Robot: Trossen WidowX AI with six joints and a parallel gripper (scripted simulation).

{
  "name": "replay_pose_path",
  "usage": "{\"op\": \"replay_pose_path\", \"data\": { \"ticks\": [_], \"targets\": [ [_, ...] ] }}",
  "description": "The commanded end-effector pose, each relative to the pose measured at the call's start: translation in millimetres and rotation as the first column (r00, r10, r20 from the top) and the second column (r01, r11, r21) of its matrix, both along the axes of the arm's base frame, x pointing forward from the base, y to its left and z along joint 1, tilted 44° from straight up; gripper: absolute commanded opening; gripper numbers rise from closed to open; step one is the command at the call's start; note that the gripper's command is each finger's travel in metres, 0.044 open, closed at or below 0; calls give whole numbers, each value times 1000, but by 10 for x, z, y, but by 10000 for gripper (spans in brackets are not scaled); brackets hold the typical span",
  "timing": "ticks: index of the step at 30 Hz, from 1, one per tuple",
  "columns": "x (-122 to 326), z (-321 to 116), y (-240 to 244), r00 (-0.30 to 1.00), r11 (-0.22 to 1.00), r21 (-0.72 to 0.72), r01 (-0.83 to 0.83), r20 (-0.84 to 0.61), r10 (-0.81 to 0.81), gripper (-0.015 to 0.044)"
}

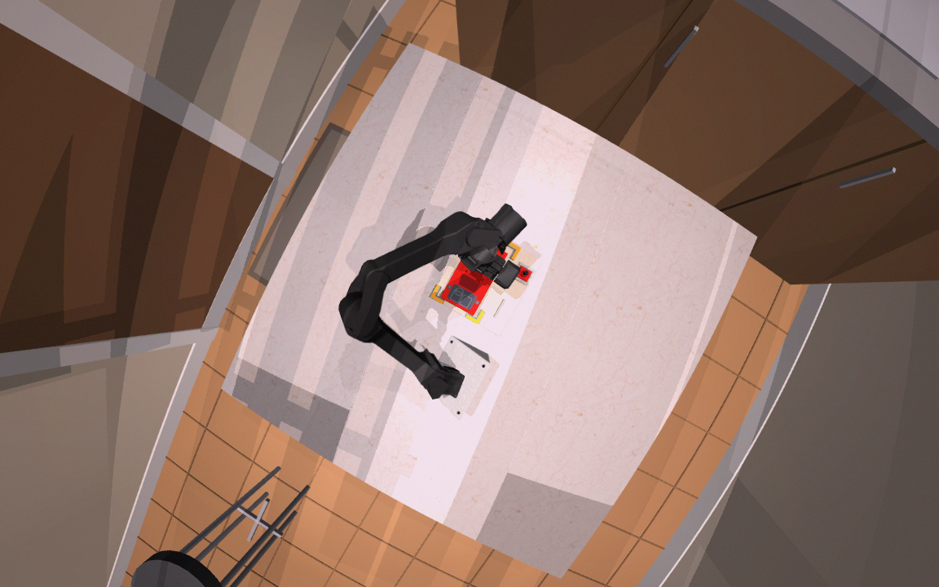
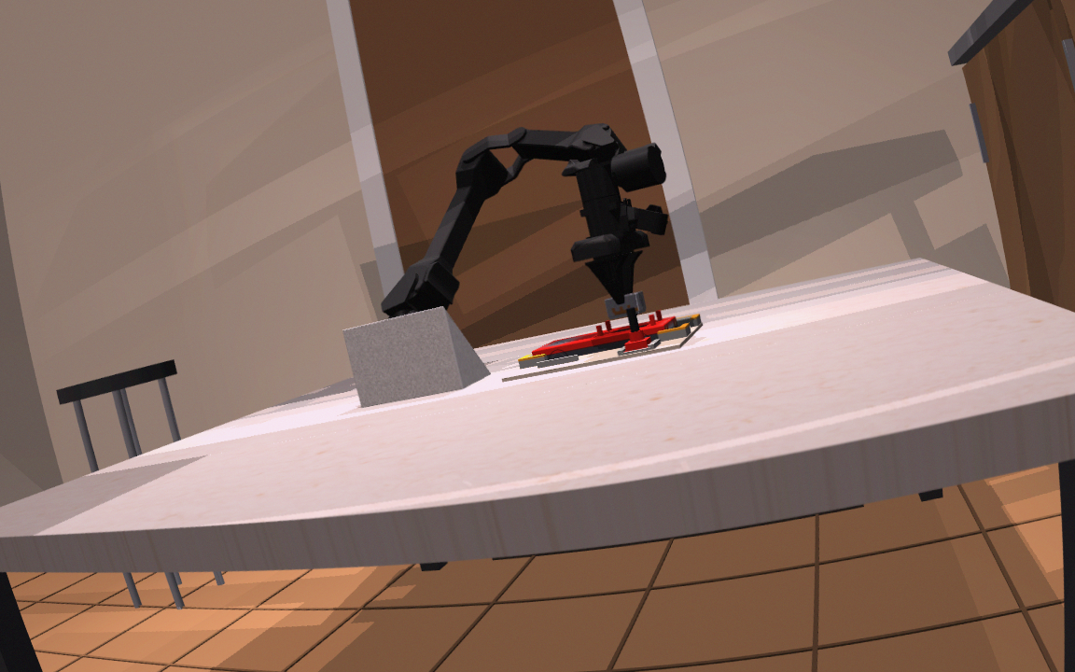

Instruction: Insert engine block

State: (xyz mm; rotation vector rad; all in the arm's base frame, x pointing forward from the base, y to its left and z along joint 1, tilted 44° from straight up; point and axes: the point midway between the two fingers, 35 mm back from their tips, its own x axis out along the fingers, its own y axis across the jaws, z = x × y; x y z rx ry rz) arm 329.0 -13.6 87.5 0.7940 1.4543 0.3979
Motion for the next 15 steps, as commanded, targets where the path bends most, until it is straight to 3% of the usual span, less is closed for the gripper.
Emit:
{"op": "replay_pose_path", "data": {
  "ticks": [1,11,15],
  "targets": [
    [2,-5,10,999,1000,7,28,-25,-28,159],
    [5,-19,21,977,988,-33,-152,146,155,159],
    [6,-25,27,977,988,-33,-153,146,156,159]
  ]
}}
